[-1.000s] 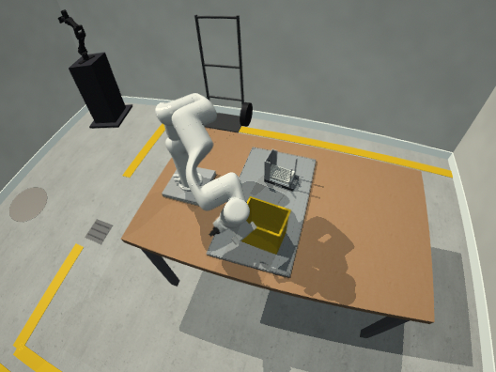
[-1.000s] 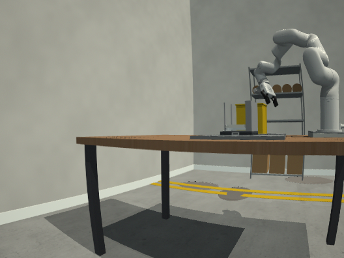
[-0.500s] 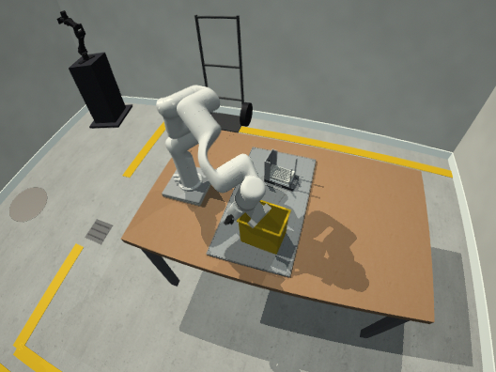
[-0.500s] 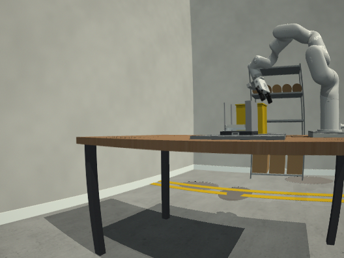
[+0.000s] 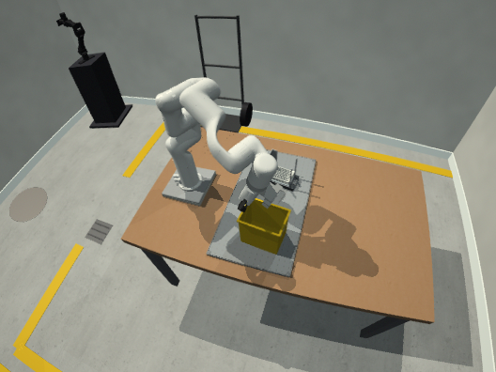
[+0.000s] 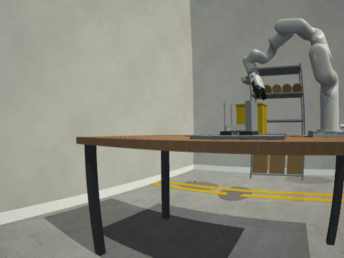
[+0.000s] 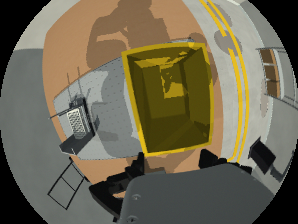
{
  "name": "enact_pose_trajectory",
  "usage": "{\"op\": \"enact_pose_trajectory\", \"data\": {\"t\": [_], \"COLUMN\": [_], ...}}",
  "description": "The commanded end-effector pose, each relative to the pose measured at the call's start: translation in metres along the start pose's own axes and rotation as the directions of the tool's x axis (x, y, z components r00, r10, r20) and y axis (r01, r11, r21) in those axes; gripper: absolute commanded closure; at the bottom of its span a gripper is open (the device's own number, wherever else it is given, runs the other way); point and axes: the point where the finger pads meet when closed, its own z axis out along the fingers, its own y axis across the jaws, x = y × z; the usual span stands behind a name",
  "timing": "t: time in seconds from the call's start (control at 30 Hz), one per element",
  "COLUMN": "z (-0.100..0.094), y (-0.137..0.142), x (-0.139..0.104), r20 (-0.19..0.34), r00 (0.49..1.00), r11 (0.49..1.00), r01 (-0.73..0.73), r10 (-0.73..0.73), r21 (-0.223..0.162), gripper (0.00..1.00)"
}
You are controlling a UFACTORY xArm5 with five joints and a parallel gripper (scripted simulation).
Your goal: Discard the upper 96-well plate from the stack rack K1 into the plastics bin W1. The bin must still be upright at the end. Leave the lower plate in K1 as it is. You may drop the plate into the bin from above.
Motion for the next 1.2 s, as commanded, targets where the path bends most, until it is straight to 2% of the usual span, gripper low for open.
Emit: {"op": "enact_pose_trajectory", "data": {"t": [0.0, 0.07, 0.27, 0.37, 0.53, 0.63, 0.83, 0.93, 1.13, 1.17], "z": [-0.005, -0.006, -0.009, -0.011, -0.014, -0.015, -0.017, -0.017, -0.019, -0.019], "y": [-0.017, -0.03, -0.044, -0.063, -0.082, -0.1, -0.116, -0.132, -0.156, -0.161], "x": [0.0, 0.0, -0.002, -0.004, -0.007, -0.011, -0.016, -0.021, -0.029, -0.031], "r20": [-0.024, -0.051, -0.049, -0.093, -0.091, -0.133, -0.132, -0.171, -0.17, -0.185], "r00": [0.999, 0.996, 0.996, 0.986, 0.986, 0.969, 0.969, 0.945, 0.945, 0.934], "r11": [0.999, 0.997, 0.997, 0.989, 0.989, 0.976, 0.975, 0.958, 0.957, 0.949], "r01": [0.029, 0.069, 0.068, 0.134, 0.133, 0.198, 0.196, 0.261, 0.259, 0.284], "r10": [-0.029, -0.07, -0.07, -0.139, -0.139, -0.209, -0.209, -0.279, -0.279, -0.306], "r21": [-0.016, -0.031, -0.04, -0.063, -0.073, -0.094, -0.102, -0.123, -0.131, -0.139], "gripper": [0.0, 0.0, 0.0, 0.0, 0.0, 0.0, 0.0, 0.0, 0.0, 0.0]}}
